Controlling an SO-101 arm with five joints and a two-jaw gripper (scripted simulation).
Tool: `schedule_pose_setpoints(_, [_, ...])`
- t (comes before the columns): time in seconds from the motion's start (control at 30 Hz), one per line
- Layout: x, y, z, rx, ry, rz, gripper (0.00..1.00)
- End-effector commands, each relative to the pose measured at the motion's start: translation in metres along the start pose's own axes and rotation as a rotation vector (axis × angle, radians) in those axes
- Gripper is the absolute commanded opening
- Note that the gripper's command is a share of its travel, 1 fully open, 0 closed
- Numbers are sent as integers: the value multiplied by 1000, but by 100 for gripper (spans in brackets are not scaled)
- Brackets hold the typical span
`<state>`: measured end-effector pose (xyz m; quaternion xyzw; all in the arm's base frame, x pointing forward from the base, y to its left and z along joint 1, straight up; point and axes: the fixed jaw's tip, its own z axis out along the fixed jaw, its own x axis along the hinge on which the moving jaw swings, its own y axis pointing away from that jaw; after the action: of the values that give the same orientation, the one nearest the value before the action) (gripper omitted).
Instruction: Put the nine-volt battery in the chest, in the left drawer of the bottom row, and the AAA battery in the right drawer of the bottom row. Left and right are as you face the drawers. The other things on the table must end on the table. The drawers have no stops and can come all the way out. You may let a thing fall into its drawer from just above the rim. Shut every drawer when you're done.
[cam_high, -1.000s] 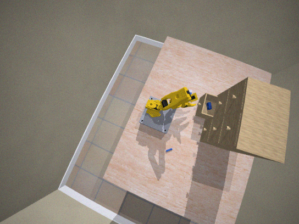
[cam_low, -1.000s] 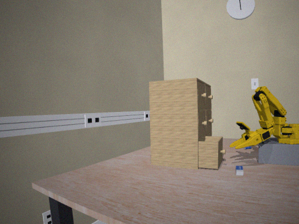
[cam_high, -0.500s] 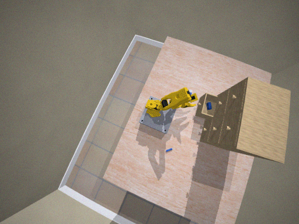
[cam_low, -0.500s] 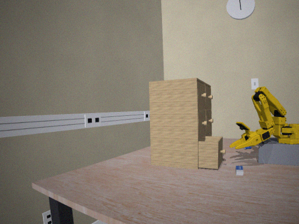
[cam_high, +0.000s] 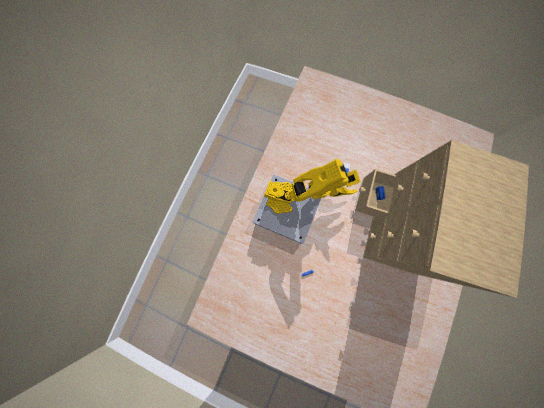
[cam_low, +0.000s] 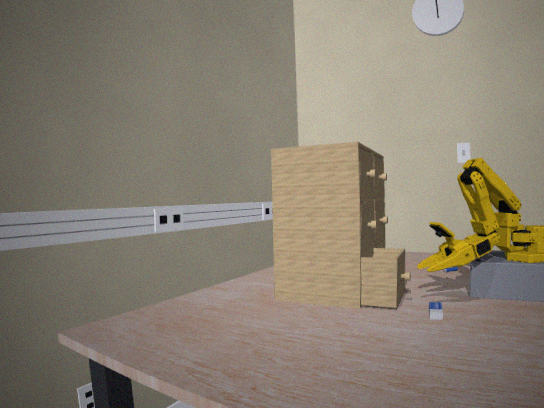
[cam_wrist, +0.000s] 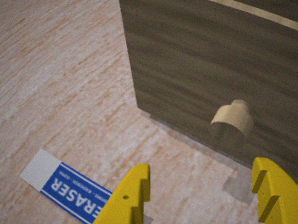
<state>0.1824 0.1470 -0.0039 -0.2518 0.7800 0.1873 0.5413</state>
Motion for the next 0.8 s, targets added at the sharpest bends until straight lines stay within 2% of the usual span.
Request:
schedule_pose_setpoints(0.0, [3, -6, 9, 22, -1, 1, 21])
schedule_pose_setpoints(0.07, [4, -8, 14, 32, -2, 4, 21])
schedule_pose_setpoints(0.47, [4, -8, 14, 32, -2, 4, 21])
schedule_pose_setpoints(0.63, [6, -16, 29, 57, -2, 12, 21])
schedule_pose_setpoints(0.77, [6, -16, 29, 57, -2, 12, 21])
